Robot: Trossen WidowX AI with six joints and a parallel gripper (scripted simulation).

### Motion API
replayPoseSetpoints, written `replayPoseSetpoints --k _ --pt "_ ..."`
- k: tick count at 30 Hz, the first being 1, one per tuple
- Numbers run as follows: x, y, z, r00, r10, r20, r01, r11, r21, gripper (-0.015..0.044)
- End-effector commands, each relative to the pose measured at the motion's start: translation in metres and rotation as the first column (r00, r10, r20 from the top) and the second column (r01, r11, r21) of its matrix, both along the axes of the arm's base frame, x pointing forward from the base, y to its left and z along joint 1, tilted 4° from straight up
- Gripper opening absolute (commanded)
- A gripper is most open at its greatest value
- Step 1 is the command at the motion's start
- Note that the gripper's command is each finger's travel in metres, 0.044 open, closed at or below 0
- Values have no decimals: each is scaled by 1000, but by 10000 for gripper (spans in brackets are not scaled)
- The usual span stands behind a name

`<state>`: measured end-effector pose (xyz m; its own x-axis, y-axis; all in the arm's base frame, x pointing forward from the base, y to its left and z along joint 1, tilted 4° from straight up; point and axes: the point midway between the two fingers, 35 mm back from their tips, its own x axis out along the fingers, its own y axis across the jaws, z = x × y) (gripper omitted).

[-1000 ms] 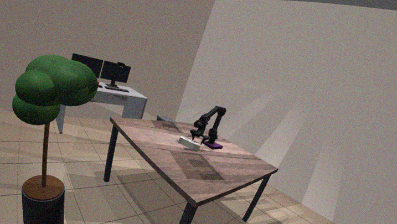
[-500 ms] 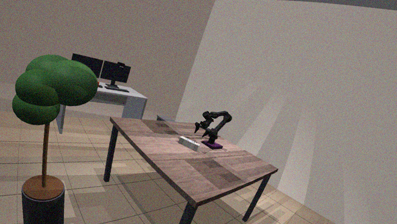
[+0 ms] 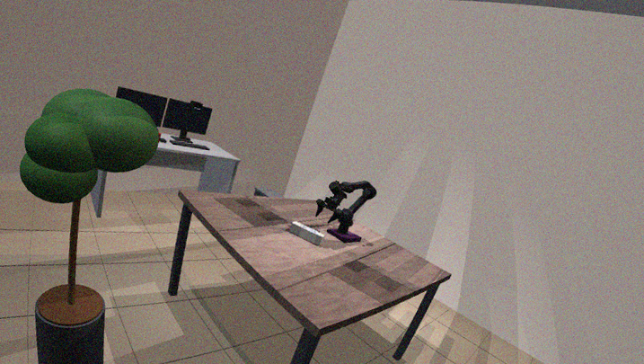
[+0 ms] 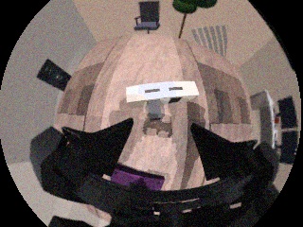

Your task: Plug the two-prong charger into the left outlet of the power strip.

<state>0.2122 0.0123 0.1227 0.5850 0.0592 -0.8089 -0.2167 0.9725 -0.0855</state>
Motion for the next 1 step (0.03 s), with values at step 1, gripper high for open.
replayPoseSetpoints --k 1 --pt "0 1 0 1000 -1 2 1 1000 8 440"
